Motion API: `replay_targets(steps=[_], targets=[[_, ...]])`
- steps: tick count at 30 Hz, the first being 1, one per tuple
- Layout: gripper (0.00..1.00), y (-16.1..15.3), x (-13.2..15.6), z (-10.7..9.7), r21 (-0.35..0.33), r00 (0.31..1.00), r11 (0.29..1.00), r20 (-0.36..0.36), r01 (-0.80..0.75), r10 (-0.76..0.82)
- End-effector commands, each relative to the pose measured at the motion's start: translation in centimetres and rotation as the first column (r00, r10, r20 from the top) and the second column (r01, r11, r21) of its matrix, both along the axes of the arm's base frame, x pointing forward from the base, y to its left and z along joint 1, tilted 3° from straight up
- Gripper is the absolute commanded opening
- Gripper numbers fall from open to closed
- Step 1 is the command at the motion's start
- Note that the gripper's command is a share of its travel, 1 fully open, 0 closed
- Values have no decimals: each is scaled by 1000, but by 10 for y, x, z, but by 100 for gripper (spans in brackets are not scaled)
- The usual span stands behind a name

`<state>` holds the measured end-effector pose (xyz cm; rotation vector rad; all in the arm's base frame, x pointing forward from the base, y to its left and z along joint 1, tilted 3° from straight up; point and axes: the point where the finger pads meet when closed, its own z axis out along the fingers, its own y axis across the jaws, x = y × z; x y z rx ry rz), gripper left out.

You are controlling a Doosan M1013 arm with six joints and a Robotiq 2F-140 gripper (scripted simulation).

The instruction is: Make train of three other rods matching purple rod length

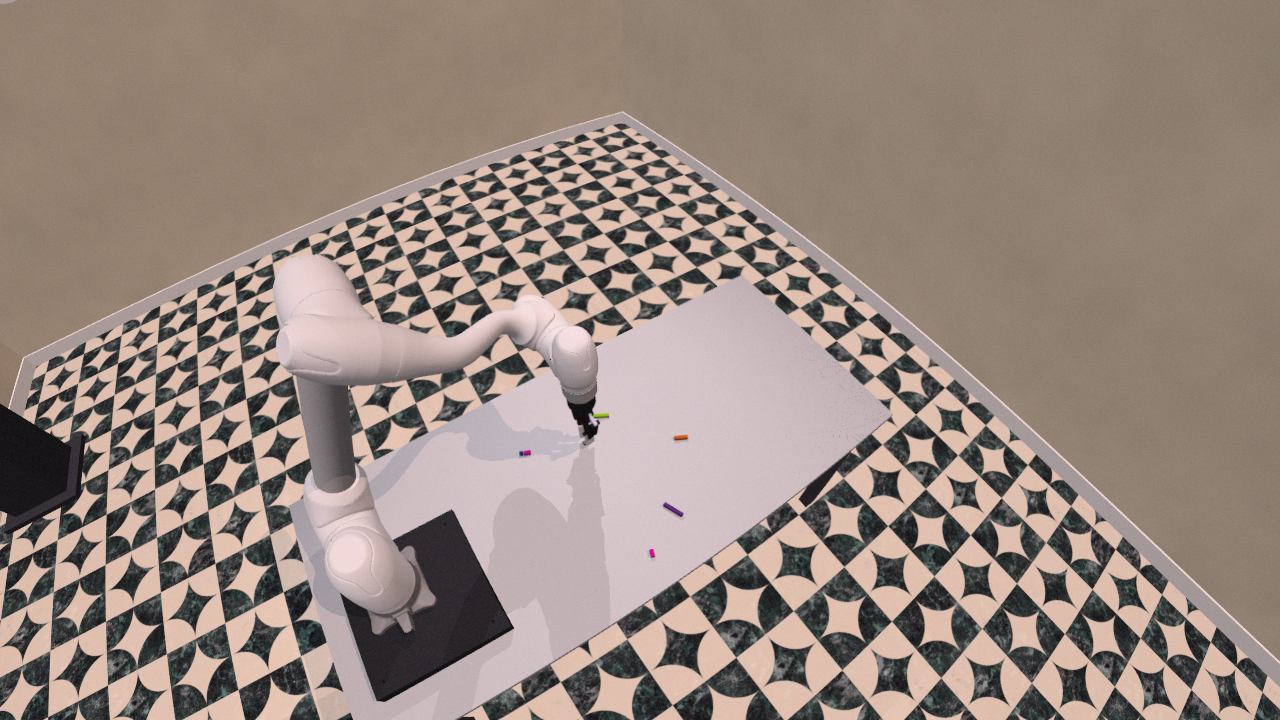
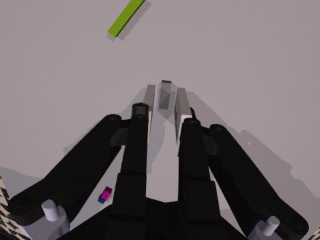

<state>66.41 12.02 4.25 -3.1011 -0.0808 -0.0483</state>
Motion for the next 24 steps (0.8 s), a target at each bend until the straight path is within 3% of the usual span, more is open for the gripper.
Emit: replay_targets(steps=[1, 24], targets=[[23, 0, 0, 0, 0, 1000, 1000, 0, 0, 0], [23, 1, 0, -16, 0, 1000, 1000, 0, 0, 0]])
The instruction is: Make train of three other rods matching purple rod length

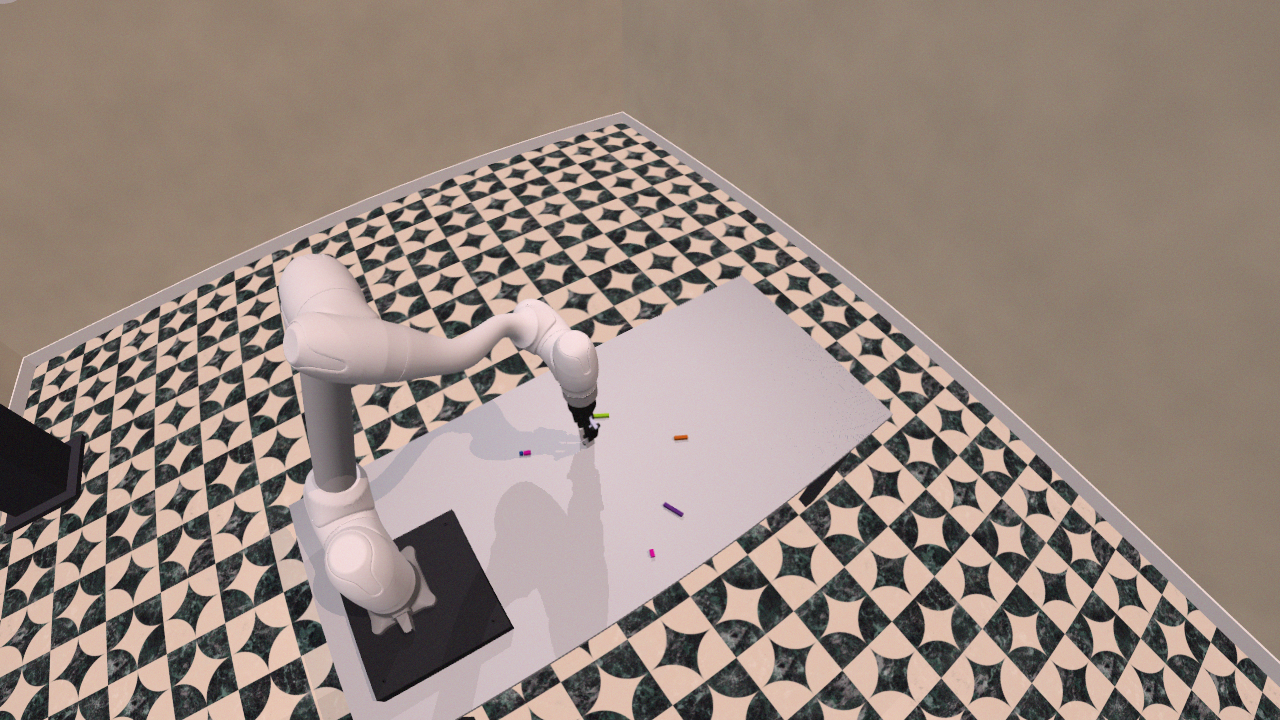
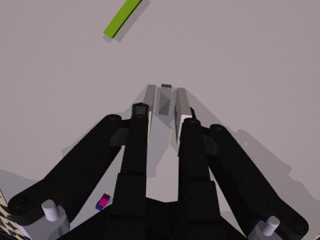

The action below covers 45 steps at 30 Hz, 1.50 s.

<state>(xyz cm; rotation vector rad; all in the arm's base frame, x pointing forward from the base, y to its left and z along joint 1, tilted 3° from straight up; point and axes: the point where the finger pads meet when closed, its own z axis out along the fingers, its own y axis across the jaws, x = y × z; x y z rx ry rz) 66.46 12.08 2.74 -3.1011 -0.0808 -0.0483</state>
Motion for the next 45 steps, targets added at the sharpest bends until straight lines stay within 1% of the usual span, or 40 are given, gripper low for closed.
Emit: replay_targets(steps=[1, 39, 40, 45], targets=[[23, 0, 0, -1, 0, 1000, 1000, 0, 0, 0], [23, 0, 0, -1, 0, 1000, 1000, 0, 0, 0], [12, 0, 0, -1, 0, 1000, 1000, 0, 0, 0], [12, 0, 0, -1, 0, 1000, 1000, 0, 0, 0]])
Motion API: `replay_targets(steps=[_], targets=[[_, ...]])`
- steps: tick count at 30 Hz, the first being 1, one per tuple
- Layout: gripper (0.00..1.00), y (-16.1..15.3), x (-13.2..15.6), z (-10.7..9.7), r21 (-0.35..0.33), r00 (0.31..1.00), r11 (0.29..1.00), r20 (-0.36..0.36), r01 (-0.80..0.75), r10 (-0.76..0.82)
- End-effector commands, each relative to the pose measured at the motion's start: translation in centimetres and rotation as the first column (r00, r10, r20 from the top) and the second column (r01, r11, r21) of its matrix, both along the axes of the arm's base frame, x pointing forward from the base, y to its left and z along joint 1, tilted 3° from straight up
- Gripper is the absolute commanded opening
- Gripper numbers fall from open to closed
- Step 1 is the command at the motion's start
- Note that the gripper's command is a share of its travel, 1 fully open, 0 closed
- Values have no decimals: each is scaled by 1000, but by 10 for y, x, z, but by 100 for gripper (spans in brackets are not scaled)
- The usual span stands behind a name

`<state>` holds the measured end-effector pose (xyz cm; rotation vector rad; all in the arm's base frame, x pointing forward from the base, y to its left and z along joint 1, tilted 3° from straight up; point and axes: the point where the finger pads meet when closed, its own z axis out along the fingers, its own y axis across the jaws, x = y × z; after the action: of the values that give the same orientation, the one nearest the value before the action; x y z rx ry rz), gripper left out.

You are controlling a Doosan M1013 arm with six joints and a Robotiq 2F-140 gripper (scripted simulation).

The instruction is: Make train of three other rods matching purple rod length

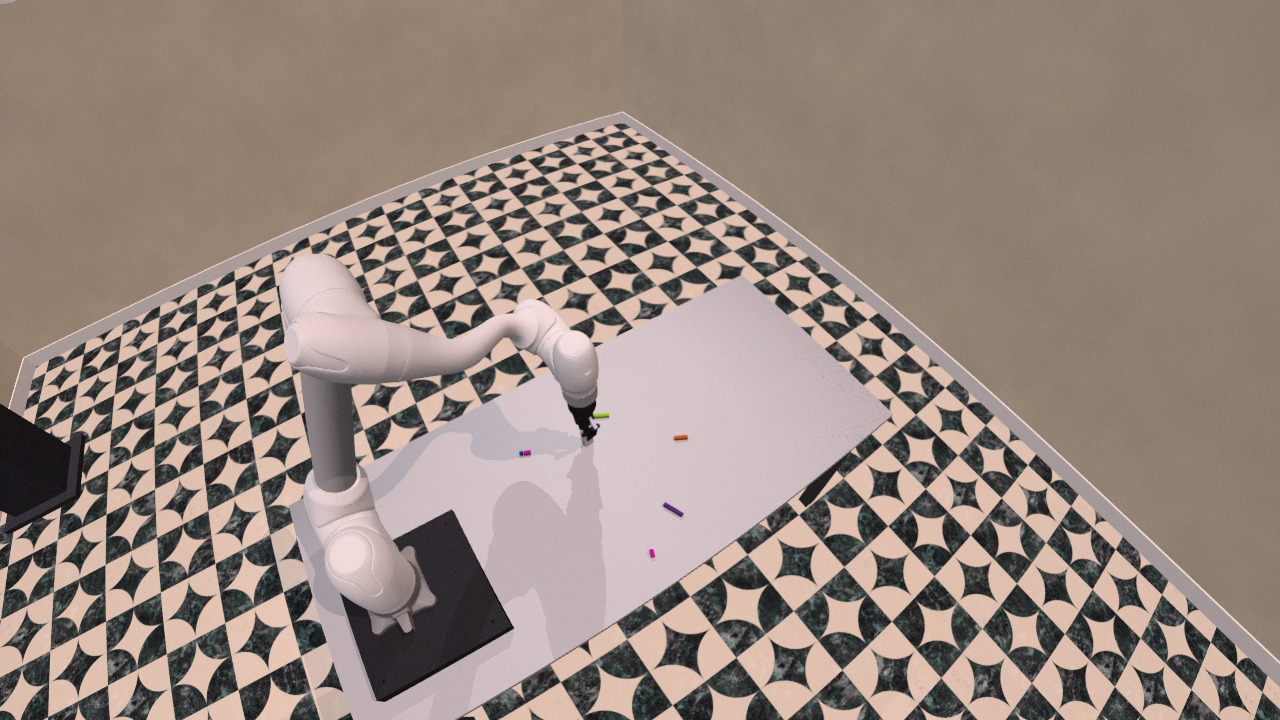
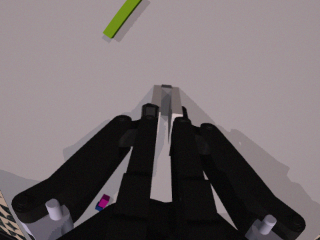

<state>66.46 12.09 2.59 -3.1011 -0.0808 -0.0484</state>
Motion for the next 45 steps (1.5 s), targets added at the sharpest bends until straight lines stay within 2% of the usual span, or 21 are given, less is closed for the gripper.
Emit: replay_targets(steps=[1, 34, 38, 45], targets=[[12, 0, 0, 0, 0, 1000, 1000, 0, 0, 0], [12, 0, 0, 3, 0, 1000, 1000, 0, 0, 0], [12, -1, -1, 19, 0, 1000, 1000, 0, 0, 0], [12, -3, -2, 70, 0, 1000, 1000, 0, 0, 0]])
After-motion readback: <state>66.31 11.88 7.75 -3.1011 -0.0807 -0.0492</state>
